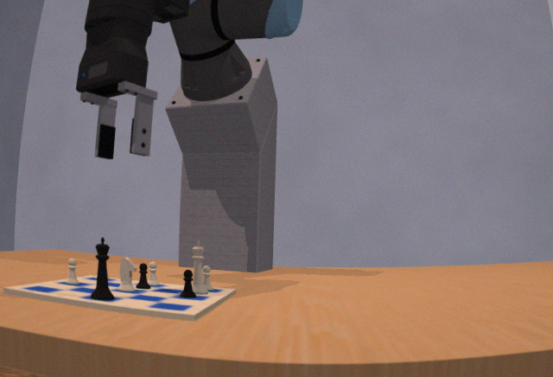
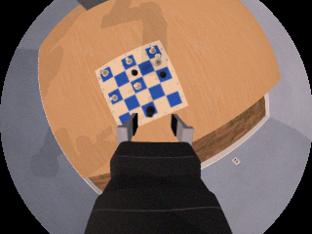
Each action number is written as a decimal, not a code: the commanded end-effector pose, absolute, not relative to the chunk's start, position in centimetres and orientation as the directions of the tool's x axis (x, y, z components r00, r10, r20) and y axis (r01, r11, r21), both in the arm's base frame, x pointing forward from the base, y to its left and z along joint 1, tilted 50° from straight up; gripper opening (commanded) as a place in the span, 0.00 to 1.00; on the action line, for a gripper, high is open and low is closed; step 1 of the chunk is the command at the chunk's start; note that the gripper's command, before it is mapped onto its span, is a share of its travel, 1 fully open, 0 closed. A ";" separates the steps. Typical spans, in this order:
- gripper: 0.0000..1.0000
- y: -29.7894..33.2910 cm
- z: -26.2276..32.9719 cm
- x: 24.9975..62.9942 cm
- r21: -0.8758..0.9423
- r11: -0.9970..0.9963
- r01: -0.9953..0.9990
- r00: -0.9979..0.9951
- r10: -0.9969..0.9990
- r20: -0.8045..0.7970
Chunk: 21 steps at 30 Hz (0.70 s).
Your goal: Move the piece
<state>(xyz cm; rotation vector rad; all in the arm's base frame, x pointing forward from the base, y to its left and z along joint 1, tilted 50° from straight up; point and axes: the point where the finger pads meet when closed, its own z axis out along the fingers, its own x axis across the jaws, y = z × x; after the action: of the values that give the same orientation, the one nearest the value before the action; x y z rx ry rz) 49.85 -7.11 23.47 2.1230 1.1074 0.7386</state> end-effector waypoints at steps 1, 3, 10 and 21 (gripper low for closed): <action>1.00 -6.8 23.0 49.9 0.699 -0.582 0.415 0.567 0.767 0.301; 1.00 -6.7 23.0 50.0 0.674 -0.640 0.369 0.599 0.718 0.355; 1.00 -6.4 22.8 50.4 0.542 -0.821 0.180 0.680 0.502 0.534; 1.00 -6.2 22.7 50.9 0.289 -0.952 -0.099 0.696 0.141 0.704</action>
<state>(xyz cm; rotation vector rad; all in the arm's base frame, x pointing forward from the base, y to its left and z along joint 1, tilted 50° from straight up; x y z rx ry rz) 50.79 -6.25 22.93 2.5351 0.2978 1.0514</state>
